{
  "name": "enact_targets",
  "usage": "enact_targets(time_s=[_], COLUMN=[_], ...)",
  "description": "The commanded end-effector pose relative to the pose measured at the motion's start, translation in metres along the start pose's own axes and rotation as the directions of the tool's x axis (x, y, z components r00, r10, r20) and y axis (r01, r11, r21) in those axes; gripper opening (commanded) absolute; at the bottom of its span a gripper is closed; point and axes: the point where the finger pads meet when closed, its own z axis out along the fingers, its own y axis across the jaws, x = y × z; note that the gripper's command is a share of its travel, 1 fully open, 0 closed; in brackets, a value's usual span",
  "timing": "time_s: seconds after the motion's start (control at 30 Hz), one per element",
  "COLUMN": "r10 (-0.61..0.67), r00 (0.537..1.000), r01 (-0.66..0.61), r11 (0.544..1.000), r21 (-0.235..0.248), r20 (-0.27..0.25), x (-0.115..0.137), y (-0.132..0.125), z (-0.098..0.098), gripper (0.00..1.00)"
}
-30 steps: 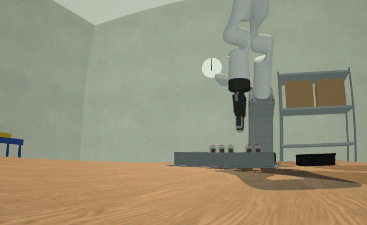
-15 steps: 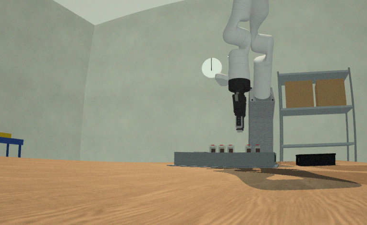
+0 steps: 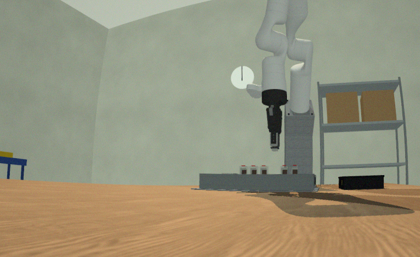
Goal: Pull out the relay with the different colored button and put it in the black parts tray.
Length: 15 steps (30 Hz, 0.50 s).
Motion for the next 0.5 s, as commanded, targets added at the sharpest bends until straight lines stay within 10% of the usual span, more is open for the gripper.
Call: enact_targets(time_s=[0.0,0.47], r10=[-0.001,-0.001], r00=[1.0,1.0], r01=[0.001,0.001], r11=[1.0,1.0], r21=[0.001,0.001], r20=[0.001,0.001], x=[-0.0013,-0.0102], y=[-0.0003,0.001], z=[-0.0004,-0.0004], gripper=[0.0,0.0])
